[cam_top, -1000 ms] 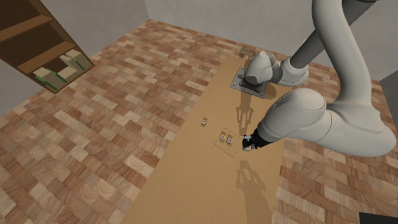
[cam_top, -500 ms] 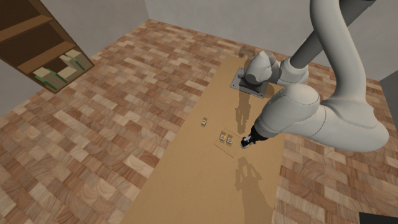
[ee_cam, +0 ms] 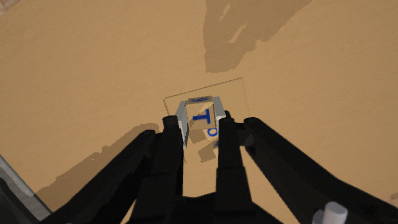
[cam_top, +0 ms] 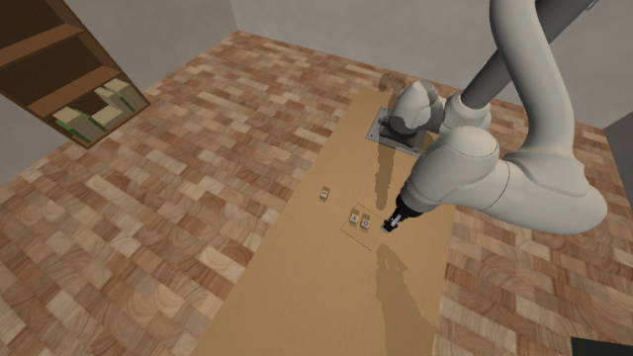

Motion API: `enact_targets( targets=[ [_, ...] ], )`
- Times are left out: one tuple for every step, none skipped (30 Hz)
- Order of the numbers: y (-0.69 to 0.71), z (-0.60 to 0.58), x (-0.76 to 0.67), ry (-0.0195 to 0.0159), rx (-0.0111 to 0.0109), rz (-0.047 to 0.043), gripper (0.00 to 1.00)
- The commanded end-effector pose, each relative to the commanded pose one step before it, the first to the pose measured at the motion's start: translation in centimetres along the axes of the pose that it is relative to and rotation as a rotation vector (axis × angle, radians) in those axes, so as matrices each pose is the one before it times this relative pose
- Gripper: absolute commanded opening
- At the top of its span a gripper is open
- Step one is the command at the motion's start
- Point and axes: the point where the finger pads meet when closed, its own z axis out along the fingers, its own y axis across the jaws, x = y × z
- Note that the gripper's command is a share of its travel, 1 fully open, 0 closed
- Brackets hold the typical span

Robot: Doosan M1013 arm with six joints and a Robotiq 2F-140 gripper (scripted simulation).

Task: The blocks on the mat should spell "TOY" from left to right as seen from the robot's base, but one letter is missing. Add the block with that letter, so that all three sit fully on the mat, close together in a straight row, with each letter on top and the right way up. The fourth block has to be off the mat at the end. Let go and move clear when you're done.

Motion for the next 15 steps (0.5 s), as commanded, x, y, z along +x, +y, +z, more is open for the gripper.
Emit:
enact_targets(
  targets=[
    [-0.064,0.003,-0.837,0.00377,-0.00144,-0.10936,0.16],
    [0.0,0.0,0.0,0.0,0.0,0.0,0.16],
    [-0.061,0.005,-0.093,0.0,0.0,-0.02818,0.16],
    [-0.057,0.004,-0.082,0.0,0.0,-0.02526,0.16],
    [-0.052,0.004,-0.071,0.0,0.0,-0.02242,0.16],
    [-0.05,0.004,-0.065,0.0,0.0,-0.02077,0.16],
    [-0.049,0.003,-0.06,0.0,0.0,-0.01967,0.16],
    [-0.043,0.003,-0.051,0.0,0.0,-0.01704,0.16],
    [-0.038,0.003,-0.043,0.0,0.0,-0.01453,0.16],
    [-0.032,0.002,-0.035,0.0,0.0,-0.01217,0.16],
    [-0.027,0.002,-0.029,0.0,0.0,-0.00996,0.16],
    [-0.022,0.001,-0.023,0.0,0.0,-0.00793,0.16],
    [-0.017,0.001,-0.017,0.0,0.0,-0.00609,0.16],
    [-0.012,0.001,-0.012,0.0,0.0,-0.00446,0.16],
    [-0.008,0.001,-0.009,0.0,0.0,-0.00305,0.16]
  ],
)
